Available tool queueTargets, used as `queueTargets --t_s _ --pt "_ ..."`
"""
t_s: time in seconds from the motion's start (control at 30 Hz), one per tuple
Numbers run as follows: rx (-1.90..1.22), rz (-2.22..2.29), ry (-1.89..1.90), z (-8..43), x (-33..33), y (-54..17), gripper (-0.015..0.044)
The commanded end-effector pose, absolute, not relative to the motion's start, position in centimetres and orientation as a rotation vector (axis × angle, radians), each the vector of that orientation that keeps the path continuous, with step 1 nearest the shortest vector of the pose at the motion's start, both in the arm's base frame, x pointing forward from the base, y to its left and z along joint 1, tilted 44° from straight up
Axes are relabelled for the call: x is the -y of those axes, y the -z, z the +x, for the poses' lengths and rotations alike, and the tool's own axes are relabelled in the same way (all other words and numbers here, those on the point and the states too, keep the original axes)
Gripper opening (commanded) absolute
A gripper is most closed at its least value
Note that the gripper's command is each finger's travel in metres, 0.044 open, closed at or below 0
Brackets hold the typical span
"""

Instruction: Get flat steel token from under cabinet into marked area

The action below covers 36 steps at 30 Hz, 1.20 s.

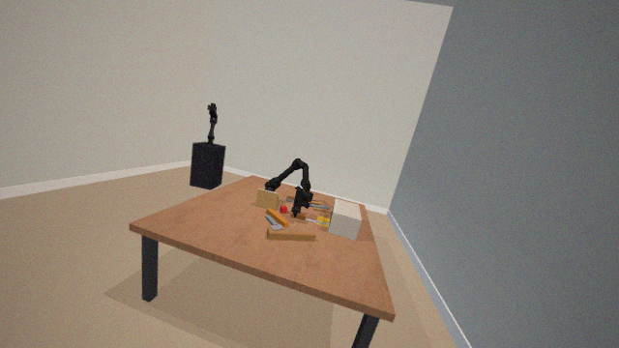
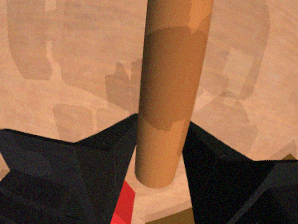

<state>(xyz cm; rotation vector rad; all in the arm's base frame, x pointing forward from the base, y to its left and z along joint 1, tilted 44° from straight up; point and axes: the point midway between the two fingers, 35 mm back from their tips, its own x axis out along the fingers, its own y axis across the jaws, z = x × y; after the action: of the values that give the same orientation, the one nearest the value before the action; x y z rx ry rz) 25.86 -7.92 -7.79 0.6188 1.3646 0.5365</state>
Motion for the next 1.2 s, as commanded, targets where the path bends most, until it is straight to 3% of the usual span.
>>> queueTargets --t_s 0.0,1.17 --pt "-1.366 0.622 -0.539 25.1 7.8 7.9 0.0" --pt "-1.355 0.59 -0.559 22.1 8.2 8.6 0.0"
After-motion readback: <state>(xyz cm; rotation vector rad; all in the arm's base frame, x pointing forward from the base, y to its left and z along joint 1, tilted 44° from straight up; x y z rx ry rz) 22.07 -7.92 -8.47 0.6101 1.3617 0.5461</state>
